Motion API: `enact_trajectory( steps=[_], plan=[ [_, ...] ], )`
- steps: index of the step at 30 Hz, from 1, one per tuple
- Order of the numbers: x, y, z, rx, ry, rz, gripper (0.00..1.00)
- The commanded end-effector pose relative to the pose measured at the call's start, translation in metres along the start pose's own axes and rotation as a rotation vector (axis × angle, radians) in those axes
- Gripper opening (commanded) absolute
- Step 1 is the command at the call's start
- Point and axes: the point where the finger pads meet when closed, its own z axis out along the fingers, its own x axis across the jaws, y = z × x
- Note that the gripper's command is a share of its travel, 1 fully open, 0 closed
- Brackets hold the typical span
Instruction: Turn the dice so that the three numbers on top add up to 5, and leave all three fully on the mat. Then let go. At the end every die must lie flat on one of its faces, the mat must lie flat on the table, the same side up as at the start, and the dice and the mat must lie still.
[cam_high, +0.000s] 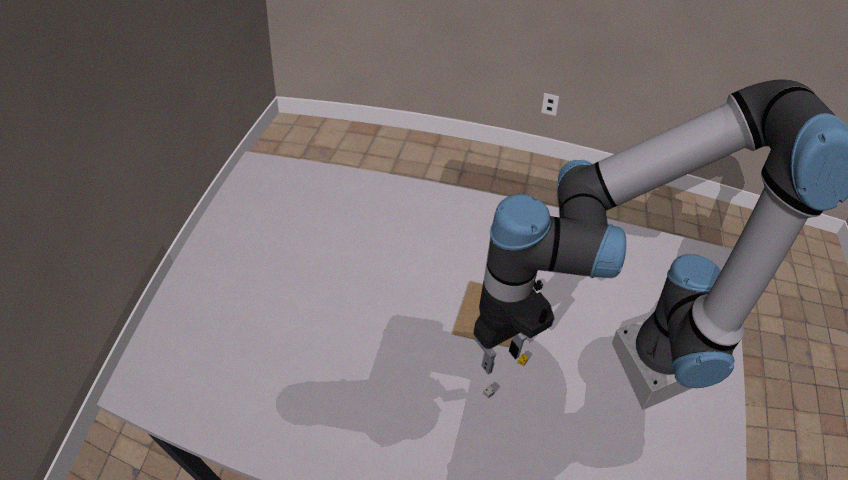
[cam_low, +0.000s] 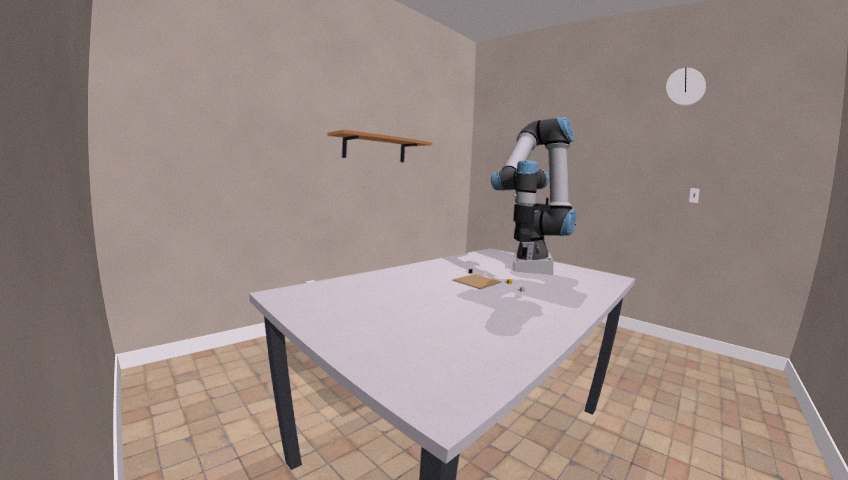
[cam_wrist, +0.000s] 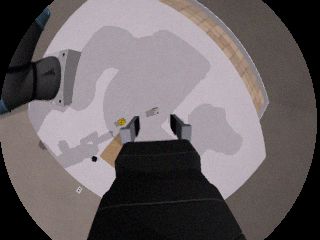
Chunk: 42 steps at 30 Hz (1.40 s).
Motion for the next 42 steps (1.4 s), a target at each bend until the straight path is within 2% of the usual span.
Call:
enact_trajectory(
  steps=[1, 15, 24, 39, 42],
  plan=[
    [0.000, 0.000, -0.013, 0.001, -0.002, 0.000, 1.00],
    [0.000, 0.000, -0.016, 0.001, -0.002, -0.001, 1.00],
    [0.005, 0.001, -0.005, 0.001, -0.002, -0.111, 1.00],
    [0.006, 0.002, -0.005, 0.001, -0.002, -0.113, 1.00],
    [0.006, 0.002, 0.017, 0.001, -0.002, -0.112, 1.00]
  ],
)
